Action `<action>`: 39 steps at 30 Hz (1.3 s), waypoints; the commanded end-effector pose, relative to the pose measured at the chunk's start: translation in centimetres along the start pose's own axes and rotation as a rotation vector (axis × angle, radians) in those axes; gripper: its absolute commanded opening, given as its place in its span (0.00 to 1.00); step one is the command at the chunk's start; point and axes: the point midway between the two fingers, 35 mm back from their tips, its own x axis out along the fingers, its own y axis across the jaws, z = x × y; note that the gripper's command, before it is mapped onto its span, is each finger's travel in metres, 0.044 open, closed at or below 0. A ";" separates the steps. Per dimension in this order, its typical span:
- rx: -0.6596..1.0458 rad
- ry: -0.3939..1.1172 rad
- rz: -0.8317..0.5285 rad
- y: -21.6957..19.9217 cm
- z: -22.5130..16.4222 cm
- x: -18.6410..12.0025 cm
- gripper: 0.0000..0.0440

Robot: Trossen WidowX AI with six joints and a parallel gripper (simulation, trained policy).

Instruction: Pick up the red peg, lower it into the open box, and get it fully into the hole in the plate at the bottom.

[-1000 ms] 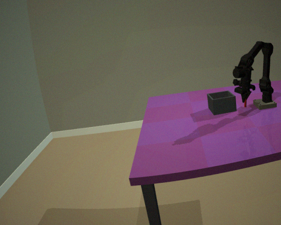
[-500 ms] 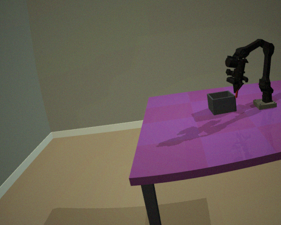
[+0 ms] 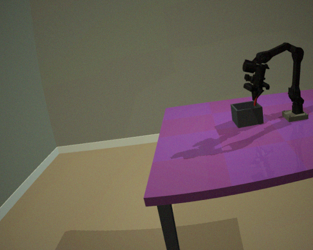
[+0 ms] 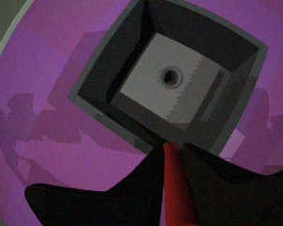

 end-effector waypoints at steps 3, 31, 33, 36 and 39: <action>0.025 -0.010 -0.011 -0.1 1.7 1.0 0.00; 0.066 0.066 -0.078 -1.0 5.7 8.2 0.24; 0.048 0.078 -0.093 -1.2 5.7 8.6 0.30; 0.036 0.080 -0.102 -1.0 6.2 8.8 0.31; 0.025 0.078 -0.102 -0.6 6.8 8.9 0.30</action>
